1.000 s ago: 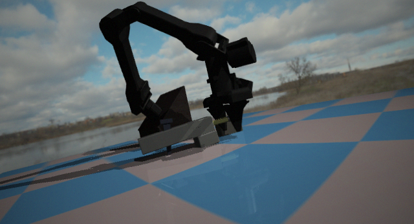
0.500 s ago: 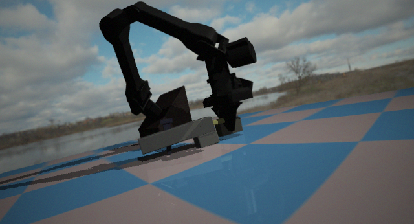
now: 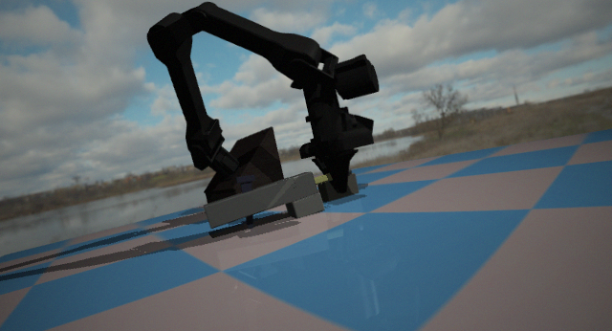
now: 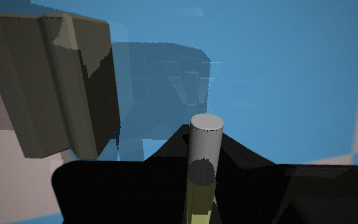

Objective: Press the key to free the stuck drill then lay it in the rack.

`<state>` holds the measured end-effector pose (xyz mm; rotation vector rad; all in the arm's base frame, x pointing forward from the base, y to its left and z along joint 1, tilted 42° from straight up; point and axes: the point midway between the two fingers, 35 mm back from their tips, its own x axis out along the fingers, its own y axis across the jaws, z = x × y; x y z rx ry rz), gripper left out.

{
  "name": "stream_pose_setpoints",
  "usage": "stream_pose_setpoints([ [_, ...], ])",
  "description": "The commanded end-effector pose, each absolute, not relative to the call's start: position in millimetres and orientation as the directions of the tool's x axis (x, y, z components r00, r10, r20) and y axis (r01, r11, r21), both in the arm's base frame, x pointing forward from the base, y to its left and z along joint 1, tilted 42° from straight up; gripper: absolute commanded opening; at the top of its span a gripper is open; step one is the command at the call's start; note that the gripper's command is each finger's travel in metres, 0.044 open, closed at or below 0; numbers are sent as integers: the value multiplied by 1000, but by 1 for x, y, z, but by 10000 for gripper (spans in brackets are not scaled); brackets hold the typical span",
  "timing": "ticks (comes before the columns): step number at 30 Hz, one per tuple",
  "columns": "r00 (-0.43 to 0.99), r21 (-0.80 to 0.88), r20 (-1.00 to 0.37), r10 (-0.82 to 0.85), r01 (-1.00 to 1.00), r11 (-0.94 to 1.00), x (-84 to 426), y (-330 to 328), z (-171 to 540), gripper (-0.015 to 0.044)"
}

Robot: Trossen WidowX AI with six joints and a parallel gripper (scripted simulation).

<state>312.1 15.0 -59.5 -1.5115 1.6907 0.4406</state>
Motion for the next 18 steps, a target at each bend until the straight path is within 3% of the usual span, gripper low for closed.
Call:
stream_pose_setpoints([
  [1,44,-253,-748,-662,-942,222,312,16,-58,0],
  [18,45,-253,-749,-661,-941,223,316,26,-66,0],
])
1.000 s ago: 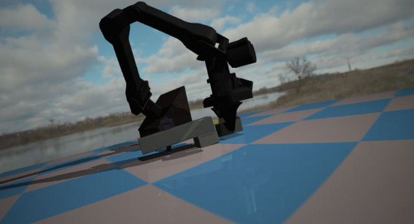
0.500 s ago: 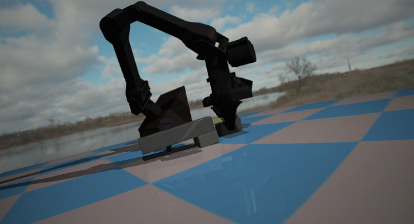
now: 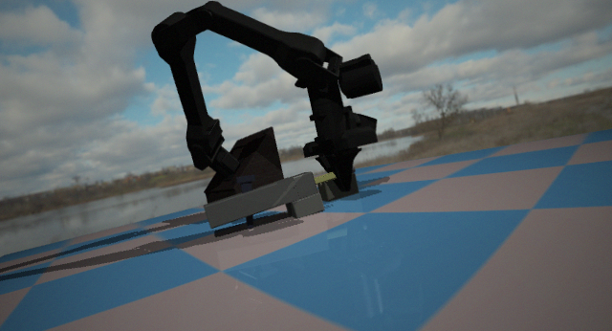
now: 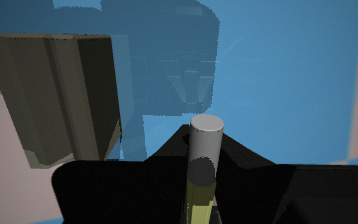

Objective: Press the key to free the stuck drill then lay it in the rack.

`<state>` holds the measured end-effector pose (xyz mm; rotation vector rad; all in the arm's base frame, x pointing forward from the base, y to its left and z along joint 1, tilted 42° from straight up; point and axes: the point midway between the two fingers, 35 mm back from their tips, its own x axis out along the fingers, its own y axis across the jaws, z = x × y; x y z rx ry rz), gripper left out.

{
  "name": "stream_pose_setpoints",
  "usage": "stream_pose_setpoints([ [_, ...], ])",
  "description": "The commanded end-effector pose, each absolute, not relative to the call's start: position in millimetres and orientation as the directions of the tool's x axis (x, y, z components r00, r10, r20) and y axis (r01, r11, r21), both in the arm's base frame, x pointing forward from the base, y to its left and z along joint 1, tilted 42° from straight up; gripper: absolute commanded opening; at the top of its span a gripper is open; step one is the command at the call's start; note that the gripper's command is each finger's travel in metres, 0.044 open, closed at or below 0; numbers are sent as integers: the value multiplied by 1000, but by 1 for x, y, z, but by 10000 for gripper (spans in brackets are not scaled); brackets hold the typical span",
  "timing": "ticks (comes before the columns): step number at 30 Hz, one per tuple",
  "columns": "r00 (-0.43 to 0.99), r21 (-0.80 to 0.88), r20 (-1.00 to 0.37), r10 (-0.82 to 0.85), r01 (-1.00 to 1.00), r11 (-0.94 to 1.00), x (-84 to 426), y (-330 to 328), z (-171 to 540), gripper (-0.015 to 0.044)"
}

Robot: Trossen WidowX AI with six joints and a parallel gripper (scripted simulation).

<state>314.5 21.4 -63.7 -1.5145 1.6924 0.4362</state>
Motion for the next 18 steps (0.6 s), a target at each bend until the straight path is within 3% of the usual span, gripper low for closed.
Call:
stream_pose_setpoints([
  [1,45,-253,-749,-661,-941,223,317,27,-66,0],
  [18,46,-254,-750,-660,-941,223,325,46,-79,0],
])
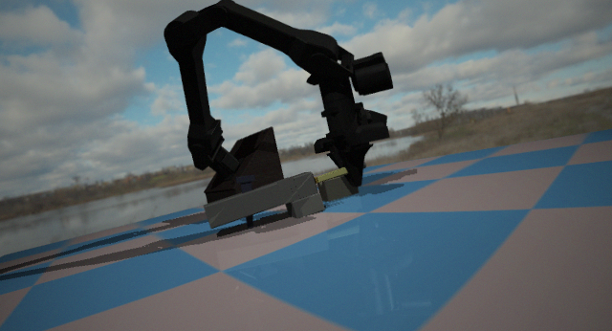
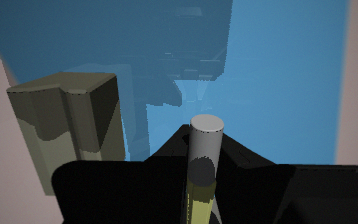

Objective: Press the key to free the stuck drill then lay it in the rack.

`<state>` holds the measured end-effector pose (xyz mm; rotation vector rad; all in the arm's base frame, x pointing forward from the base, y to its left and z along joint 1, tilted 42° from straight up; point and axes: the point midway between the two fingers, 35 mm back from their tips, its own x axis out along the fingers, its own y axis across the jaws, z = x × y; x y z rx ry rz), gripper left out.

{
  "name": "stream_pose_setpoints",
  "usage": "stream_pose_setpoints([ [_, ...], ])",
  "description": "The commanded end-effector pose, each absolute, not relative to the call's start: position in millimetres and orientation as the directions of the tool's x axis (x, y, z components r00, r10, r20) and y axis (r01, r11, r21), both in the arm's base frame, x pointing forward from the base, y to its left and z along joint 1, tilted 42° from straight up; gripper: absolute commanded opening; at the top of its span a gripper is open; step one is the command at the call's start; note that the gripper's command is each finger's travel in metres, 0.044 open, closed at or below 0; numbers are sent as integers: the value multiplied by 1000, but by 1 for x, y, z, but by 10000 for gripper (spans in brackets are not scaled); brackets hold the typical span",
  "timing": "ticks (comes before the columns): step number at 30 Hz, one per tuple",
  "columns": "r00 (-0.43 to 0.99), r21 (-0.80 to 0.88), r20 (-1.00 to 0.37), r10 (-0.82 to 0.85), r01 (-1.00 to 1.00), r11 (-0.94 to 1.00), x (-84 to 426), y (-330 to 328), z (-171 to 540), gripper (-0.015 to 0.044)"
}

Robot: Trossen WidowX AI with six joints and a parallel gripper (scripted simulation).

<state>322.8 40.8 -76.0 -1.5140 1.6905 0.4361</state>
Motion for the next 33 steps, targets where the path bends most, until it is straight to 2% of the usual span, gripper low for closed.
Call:
stream_pose_setpoints([
  [1,46,-254,-750,-660,-941,223,325,48,-79,0],
  [33,47,-254,-751,-658,-941,224,334,74,-90,0],
])
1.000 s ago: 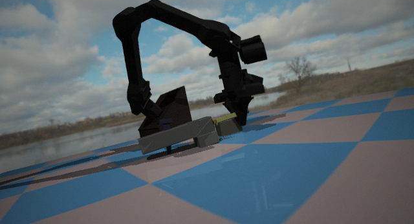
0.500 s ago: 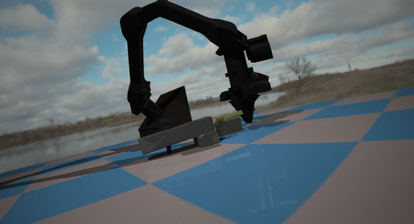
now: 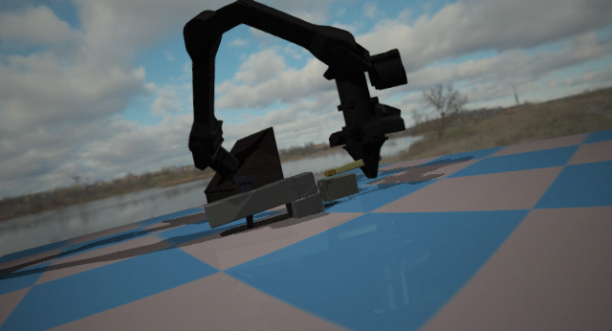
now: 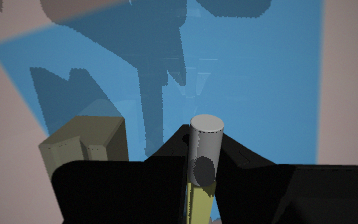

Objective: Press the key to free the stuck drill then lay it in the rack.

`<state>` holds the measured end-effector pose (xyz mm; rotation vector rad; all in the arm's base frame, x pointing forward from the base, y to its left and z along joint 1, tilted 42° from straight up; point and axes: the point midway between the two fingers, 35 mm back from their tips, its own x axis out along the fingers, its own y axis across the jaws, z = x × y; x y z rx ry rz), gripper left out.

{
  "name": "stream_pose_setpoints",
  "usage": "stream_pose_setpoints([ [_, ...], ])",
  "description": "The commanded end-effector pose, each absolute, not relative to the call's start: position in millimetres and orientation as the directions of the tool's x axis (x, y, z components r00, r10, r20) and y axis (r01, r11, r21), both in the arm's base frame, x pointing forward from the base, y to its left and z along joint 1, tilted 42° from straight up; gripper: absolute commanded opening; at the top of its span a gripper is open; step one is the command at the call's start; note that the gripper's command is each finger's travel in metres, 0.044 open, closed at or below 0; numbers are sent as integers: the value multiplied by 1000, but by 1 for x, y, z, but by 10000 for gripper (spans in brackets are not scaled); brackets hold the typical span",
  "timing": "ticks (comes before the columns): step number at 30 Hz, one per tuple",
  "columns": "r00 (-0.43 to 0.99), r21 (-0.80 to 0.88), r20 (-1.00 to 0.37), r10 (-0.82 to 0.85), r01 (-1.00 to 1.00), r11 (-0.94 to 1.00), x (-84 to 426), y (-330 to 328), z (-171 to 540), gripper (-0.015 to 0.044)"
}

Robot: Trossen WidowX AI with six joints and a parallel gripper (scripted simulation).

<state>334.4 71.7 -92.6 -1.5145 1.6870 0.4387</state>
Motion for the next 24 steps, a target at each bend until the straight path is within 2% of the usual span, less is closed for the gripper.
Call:
stream_pose_setpoints([
  [1,47,-254,-751,-658,-941,224,334,74,-90,0],
  [24,46,-254,-752,-658,-941,224,333,79,-81,0],
])
